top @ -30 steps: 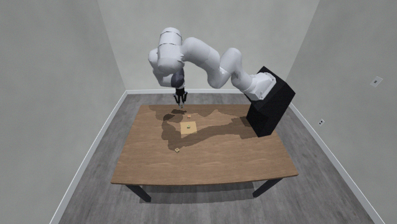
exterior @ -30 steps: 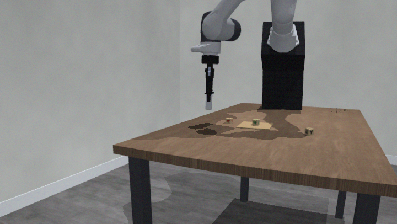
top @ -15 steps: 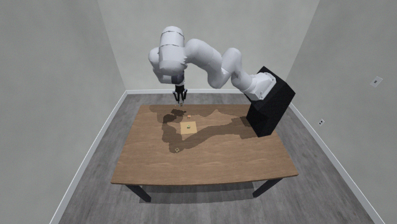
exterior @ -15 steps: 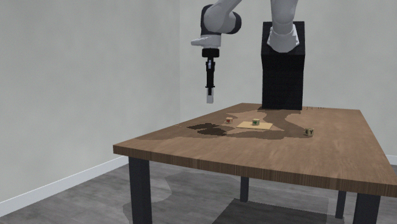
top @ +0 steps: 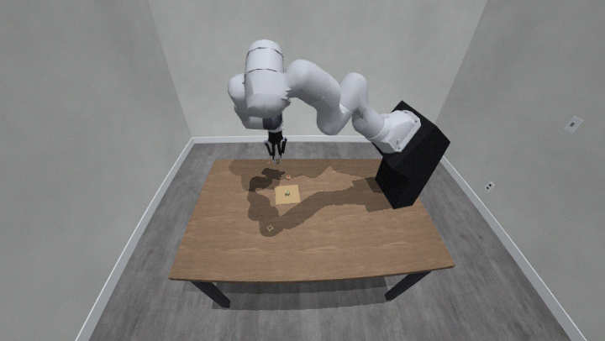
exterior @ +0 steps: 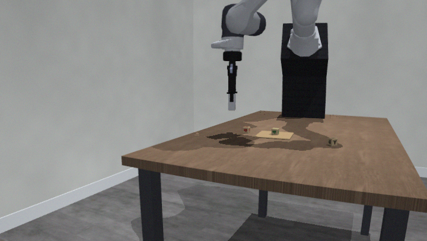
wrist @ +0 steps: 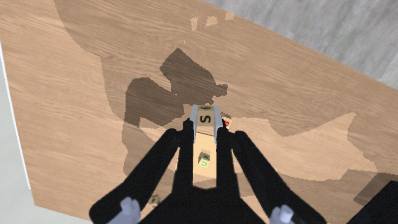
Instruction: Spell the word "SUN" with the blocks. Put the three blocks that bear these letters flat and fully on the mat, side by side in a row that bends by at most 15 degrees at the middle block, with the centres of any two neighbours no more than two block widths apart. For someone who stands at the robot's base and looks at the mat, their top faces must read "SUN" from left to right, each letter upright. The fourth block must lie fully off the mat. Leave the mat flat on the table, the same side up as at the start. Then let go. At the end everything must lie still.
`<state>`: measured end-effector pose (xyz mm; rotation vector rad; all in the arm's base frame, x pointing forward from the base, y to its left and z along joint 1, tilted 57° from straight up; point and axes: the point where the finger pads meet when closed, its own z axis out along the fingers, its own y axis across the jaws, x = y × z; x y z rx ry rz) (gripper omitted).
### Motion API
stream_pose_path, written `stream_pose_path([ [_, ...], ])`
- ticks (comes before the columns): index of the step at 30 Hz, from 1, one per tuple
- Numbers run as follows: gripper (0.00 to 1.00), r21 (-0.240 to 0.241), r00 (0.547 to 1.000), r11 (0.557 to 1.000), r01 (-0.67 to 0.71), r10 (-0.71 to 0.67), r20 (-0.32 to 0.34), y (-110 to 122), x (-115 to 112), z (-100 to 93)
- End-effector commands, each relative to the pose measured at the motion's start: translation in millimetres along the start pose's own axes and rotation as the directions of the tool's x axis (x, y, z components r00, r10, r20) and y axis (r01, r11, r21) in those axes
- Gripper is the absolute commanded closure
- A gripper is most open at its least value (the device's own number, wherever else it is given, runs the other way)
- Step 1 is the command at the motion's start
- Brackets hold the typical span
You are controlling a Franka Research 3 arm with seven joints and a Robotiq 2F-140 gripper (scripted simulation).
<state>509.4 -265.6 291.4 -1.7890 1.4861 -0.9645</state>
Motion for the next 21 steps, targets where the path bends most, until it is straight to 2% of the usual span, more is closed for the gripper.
stream_pose_path([
  [1,0.87,0.011,0.994,0.994,-0.107,0.107,0.006,-9.2,-47.6,-0.1],
  [2,0.87,0.007,0.99,0.99,-0.139,0.139,0.007,-9.0,-67.8,-1.6],
  [3,0.87,0.006,0.99,0.99,-0.142,0.142,0.008,-8.8,-69.7,-1.6],
  [4,0.87,0.052,0.998,0.998,0.044,-0.041,-0.051,-52.5,-42.4,-34.1],
  [6,0.87,0.089,0.996,0.993,0.074,-0.068,-0.06,-74.1,-51.7,-48.4],
  [10,0.87,0.212,0.992,0.973,0.092,-0.07,-0.106,-129.1,-48.5,-99.5],
  [12,0.87,0.212,0.992,0.973,0.092,-0.07,-0.106,-129.1,-48.5,-99.5],
  [13,0.87,0.282,0.993,0.957,0.072,-0.04,-0.115,-150.7,-43.7,-126.9],
  [17,0.87,0.351,0.995,0.936,0.006,0.029,-0.094,-158.4,-34.5,-148.6],
  [19,0.87,0.367,0.995,0.93,-0.039,0.071,-0.075,-154.3,-28.9,-150.7],
  [21,0.87,0.364,0.992,0.927,-0.086,0.112,-0.051,-144.6,-25.2,-144.7],
])
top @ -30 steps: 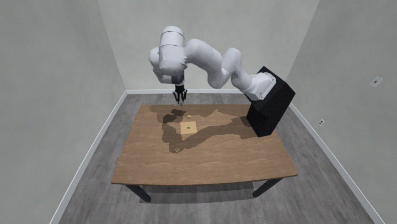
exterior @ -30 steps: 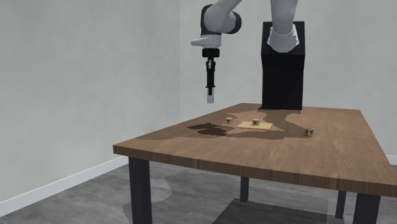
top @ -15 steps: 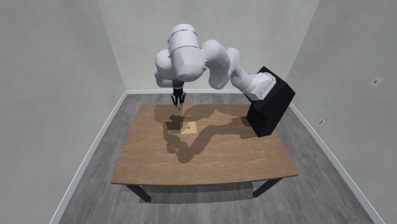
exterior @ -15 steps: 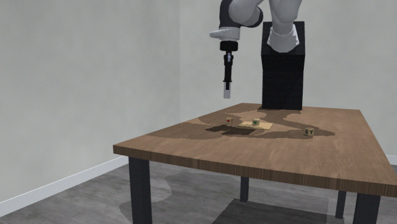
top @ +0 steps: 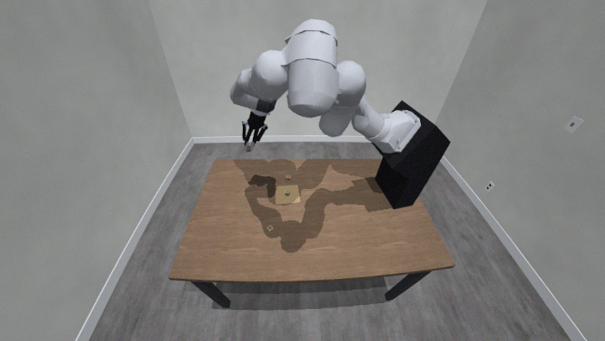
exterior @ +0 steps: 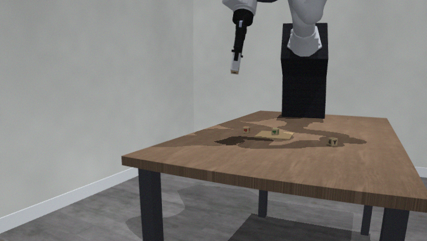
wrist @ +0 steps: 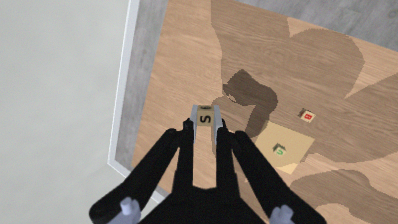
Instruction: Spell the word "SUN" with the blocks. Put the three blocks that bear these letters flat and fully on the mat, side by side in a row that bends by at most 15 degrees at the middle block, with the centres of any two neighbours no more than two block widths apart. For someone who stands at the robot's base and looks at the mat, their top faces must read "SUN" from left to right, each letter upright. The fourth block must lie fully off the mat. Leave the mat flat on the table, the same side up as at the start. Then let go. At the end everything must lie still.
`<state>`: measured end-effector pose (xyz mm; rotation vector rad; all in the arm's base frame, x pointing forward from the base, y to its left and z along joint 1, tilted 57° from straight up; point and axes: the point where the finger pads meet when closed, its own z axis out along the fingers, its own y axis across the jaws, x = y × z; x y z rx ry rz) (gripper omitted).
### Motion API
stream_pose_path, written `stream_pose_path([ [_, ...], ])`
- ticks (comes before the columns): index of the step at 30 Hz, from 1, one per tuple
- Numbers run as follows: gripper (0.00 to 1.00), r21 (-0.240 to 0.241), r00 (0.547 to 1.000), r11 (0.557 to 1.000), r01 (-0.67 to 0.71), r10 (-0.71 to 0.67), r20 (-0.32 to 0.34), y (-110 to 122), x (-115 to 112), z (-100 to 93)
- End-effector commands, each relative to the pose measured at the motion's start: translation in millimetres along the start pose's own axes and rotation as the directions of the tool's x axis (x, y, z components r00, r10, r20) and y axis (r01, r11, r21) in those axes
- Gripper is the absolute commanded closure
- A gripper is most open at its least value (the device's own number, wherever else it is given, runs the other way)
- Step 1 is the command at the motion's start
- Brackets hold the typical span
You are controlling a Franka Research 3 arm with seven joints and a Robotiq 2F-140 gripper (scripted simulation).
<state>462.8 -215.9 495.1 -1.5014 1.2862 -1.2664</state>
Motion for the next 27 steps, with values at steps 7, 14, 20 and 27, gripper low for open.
stream_pose_path([
  [7,0.87,-0.15,0.979,0.971,-0.187,0.198,0.058,89.8,-21.3,43.3],
  [14,0.87,-0.362,0.981,0.92,-0.15,0.185,0.063,185.0,-78.1,80.5],
  [20,0.87,-0.286,0.99,0.955,-0.08,0.11,0.09,119.3,-124.7,53.1],
  [27,0.87,-0.087,0.992,0.991,-0.099,0.105,0.071,21.8,-108.6,5.9],
])
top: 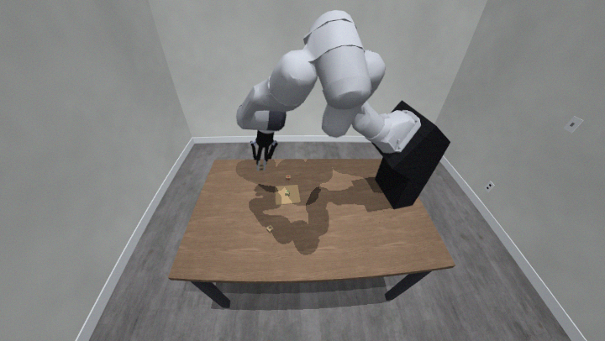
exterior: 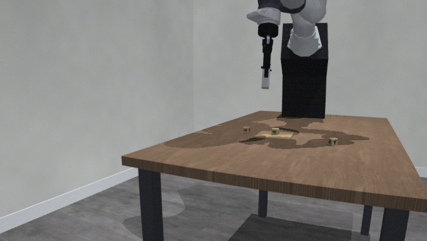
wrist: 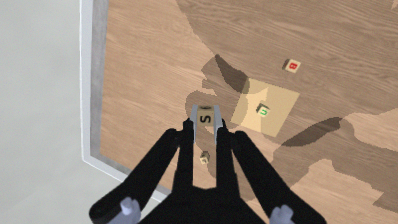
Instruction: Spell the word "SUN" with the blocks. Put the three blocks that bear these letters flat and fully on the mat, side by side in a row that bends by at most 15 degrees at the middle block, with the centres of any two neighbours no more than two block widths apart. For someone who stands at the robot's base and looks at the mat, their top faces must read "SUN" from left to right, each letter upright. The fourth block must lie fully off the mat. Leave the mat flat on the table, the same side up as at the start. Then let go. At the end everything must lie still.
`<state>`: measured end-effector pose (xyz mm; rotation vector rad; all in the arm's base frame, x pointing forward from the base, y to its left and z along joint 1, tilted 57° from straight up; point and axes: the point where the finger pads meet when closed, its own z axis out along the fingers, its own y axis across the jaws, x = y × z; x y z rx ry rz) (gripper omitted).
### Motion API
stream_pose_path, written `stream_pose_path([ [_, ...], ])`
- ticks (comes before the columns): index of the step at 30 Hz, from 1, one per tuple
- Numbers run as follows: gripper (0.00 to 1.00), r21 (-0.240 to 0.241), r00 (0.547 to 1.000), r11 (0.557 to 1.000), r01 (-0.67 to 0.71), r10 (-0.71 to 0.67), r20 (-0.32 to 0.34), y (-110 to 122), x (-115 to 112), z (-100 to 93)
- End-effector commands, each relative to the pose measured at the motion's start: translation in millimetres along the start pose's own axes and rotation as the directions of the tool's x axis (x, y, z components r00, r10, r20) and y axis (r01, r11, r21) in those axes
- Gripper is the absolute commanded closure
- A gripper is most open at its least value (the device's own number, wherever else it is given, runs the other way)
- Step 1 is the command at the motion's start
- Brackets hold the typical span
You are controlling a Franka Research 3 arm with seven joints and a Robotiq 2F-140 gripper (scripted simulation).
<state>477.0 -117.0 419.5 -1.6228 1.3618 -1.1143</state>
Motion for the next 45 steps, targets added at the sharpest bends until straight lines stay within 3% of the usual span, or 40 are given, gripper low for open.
stream_pose_path([
  [1,0.87,0.09,0.995,0.991,-0.099,0.099,0.009,-32.8,5.2,-31.1],
  [4,0.87,0.148,0.989,0.978,-0.149,0.148,0.017,-47.4,16.4,-49.6],
  [8,0.87,0.18,0.973,0.957,-0.229,0.226,0.037,-47.5,30.2,-59.7],
  [11,0.87,0.166,0.955,0.941,-0.296,0.291,0.054,-34.4,37.2,-54.9],
  [13,0.87,0.131,0.94,0.931,-0.34,0.334,0.063,-17.3,38.2,-43.1],
  [15,0.87,0.131,0.94,0.931,-0.34,0.334,0.063,-17.3,38.2,-43.1],
  [16,0.87,0.059,0.926,0.925,-0.376,0.373,0.062,12.4,32.3,-19.7],
  [24,0.87,-0.2,0.961,0.941,-0.272,0.276,-0.009,116.4,-25.5,65.9],
  [27,0.87,-0.208,0.945,0.923,-0.324,0.326,-0.023,118.8,-64.7,66.5],
  [30,0.87,-0.203,0.934,0.913,-0.353,0.355,-0.028,117.2,-83.9,64.8],
  [45,0.87,-0.202,0.933,0.912,-0.356,0.358,-0.029,117.0,-85.6,64.7],
])
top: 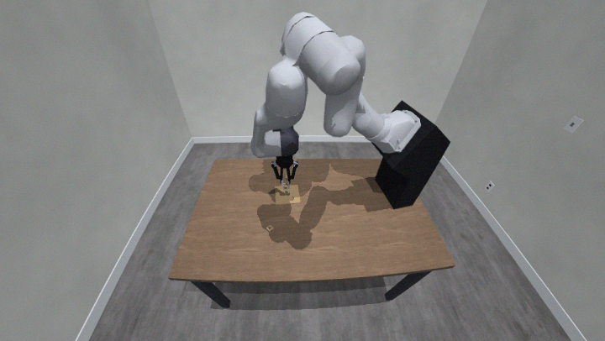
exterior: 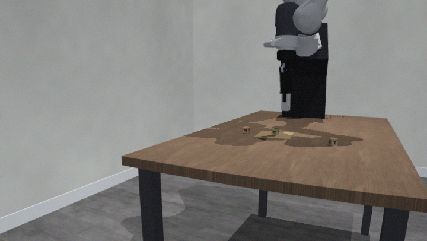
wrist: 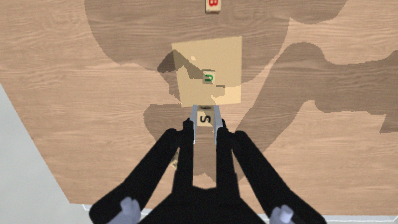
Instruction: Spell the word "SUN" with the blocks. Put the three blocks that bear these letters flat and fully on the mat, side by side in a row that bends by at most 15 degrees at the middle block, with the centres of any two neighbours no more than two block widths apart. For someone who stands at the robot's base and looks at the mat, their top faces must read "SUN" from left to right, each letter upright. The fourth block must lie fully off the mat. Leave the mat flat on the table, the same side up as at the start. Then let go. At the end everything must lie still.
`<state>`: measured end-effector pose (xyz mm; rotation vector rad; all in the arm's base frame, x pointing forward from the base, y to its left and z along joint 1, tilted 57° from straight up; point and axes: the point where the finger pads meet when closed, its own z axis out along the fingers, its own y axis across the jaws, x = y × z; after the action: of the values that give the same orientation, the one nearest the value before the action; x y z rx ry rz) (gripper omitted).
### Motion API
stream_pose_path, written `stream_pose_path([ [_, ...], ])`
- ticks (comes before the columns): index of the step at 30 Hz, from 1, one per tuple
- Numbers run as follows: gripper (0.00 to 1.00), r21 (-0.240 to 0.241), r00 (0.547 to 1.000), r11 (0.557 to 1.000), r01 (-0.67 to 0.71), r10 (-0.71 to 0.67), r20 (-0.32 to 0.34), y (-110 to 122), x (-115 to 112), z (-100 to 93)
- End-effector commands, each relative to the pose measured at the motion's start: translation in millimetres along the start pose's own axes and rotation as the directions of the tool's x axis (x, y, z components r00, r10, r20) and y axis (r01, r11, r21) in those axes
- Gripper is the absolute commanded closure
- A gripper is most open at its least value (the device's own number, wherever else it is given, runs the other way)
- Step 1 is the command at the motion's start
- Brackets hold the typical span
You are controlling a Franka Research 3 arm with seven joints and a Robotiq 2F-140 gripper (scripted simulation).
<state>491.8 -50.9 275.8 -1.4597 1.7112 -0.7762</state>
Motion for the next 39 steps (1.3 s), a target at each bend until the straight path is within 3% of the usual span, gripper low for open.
stream_pose_path([
  [1,0.87,0.0,1.0,1.0,-0.026,0.026,-0.006,0.8,2.0,0.0],
  [9,0.87,0.0,1.0,1.0,-0.026,0.026,-0.006,1.0,2.0,10.0],
  [30,0.87,0.0,1.0,1.0,-0.026,0.026,-0.006,1.8,1.8,89.4],
  [39,0.87,0.0,1.0,1.0,-0.026,0.026,-0.006,1.9,1.8,97.4],
])
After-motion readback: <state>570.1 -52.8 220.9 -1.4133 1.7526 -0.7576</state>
